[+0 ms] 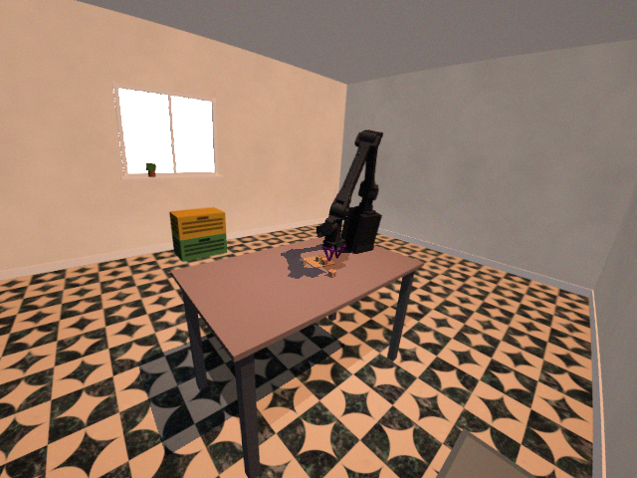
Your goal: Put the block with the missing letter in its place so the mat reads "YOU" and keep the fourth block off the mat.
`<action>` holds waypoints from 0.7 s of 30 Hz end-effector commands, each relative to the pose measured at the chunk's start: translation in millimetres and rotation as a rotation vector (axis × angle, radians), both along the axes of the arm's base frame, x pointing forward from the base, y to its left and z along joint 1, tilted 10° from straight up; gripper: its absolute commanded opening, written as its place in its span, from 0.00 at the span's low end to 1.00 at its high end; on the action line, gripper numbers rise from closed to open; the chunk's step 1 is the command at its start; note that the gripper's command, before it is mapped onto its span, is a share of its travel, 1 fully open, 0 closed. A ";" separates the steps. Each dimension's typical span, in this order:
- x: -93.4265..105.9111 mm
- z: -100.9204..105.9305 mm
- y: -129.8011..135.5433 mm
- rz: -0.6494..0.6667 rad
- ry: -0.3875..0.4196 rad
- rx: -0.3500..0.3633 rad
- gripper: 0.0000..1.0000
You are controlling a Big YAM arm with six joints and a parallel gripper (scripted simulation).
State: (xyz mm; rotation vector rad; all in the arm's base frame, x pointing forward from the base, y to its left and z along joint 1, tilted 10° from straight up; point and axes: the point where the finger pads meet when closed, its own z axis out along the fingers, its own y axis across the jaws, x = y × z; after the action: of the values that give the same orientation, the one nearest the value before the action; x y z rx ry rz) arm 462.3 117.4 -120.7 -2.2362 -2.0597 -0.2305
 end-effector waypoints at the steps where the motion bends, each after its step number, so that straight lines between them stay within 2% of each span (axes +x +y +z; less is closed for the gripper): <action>1: 8.3 2.9 5.4 -0.007 -0.024 0.002 0.63; 5: 6.7 -1.5 5.8 -0.006 -0.017 0.000 0.63; 6: 11.6 8.3 7.3 -0.005 -0.035 0.004 0.63; 9: 8.4 -3.7 7.8 -0.004 -0.019 0.001 0.63; 17: 20.5 -4.0 12.0 -0.004 -0.045 0.006 0.63; 21: 18.4 -12.7 12.3 -0.004 -0.036 0.004 0.63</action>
State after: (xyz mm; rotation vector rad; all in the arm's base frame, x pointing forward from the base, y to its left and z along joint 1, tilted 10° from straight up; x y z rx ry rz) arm 459.6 119.0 -138.9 -2.2352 -2.0557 -0.2192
